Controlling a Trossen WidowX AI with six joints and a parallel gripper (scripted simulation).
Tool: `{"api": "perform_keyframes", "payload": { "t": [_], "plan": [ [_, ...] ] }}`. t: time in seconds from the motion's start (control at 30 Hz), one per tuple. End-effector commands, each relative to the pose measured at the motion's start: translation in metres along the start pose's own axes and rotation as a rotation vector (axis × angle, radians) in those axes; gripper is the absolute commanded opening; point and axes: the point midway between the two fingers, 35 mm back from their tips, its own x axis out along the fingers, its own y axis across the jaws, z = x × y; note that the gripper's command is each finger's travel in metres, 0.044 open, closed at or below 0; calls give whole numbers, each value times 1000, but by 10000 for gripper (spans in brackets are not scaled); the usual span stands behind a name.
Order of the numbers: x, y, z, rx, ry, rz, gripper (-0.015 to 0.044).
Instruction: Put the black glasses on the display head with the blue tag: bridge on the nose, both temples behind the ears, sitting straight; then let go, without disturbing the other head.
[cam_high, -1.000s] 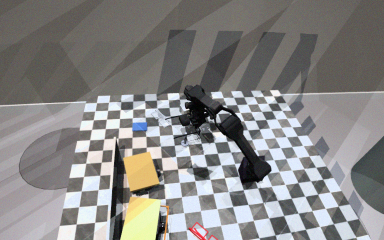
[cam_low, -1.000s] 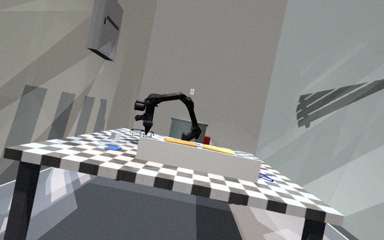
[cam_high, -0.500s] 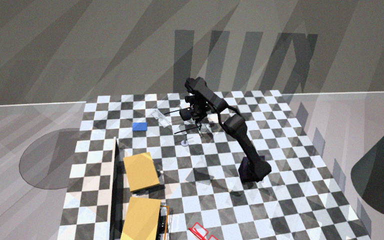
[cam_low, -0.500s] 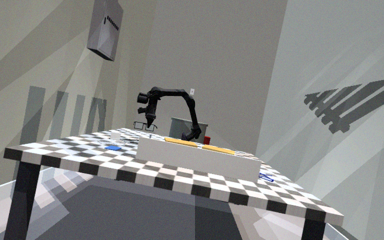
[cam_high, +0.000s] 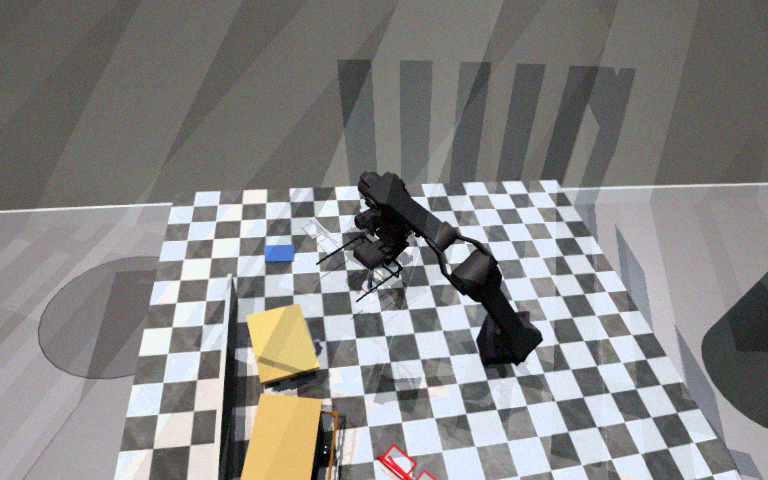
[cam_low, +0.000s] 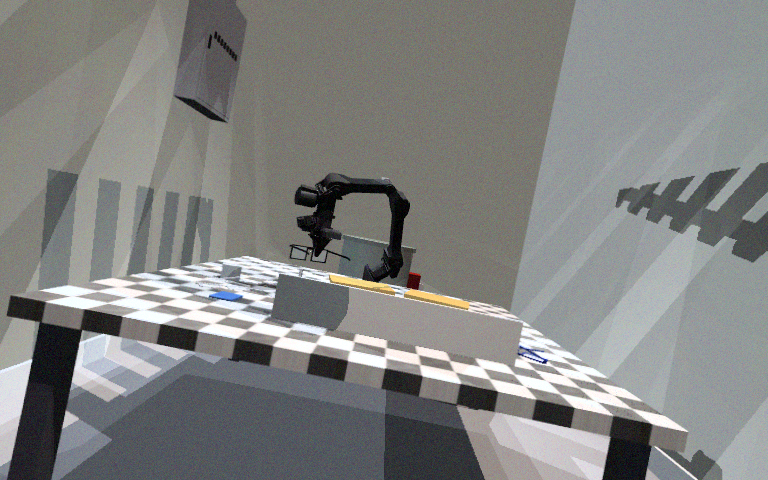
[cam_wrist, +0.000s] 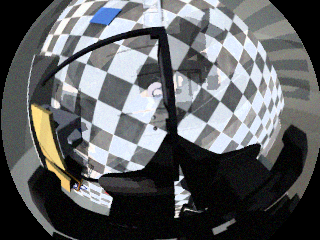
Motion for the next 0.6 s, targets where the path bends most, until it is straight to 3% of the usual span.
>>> {"api": "perform_keyframes", "payload": {
  "t": [0.0, 0.57],
  "plan": [
    [-2, 20, -16, -114, -3, 3, 0],
    [6, 79, -87, -551, 6, 13, 0]
  ]
}}
